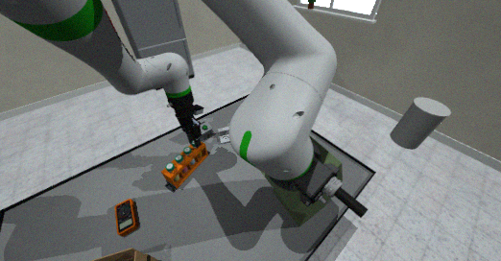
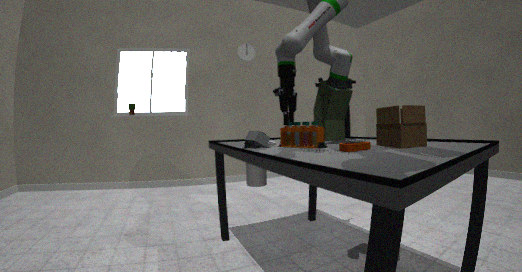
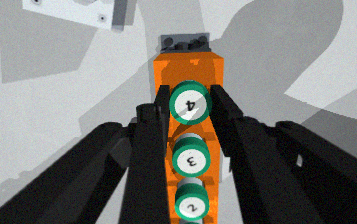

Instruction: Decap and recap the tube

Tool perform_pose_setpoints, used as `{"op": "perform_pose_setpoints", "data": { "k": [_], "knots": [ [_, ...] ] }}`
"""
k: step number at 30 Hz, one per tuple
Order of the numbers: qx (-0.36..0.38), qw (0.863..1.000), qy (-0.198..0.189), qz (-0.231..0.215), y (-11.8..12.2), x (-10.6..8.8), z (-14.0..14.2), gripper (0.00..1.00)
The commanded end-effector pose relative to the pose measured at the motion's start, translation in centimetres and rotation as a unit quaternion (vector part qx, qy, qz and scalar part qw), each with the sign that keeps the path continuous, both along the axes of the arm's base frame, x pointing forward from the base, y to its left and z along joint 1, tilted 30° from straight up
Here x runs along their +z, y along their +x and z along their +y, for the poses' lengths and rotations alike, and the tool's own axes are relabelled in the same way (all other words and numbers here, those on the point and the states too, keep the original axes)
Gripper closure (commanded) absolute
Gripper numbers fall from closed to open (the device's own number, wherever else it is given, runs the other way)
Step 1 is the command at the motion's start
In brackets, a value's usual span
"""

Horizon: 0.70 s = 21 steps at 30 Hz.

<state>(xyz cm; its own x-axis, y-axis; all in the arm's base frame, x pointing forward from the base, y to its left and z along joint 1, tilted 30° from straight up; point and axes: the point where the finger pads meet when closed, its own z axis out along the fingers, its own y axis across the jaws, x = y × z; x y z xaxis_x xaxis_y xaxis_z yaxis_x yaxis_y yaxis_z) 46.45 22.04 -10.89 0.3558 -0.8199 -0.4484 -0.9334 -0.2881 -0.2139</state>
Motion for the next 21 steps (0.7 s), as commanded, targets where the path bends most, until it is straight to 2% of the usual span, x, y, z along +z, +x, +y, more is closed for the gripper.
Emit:
{"op": "perform_pose_setpoints", "data": {
  "k": [1, 12, 13, 21],
  "knots": [
    [-0.027, 1.000, -0.001, 0.015, 0.08, 0.06, -0.02, 0.70],
    [-0.091, 0.994, 0.003, 0.052, 0.08, 0.02, 0.00, 0.70],
    [-0.091, 0.994, 0.003, 0.052, 0.08, 0.10, -0.05, 0.59],
    [-0.091, 0.994, 0.003, 0.052, 0.08, 0.10, -0.05, 0.59]
  ]
}}
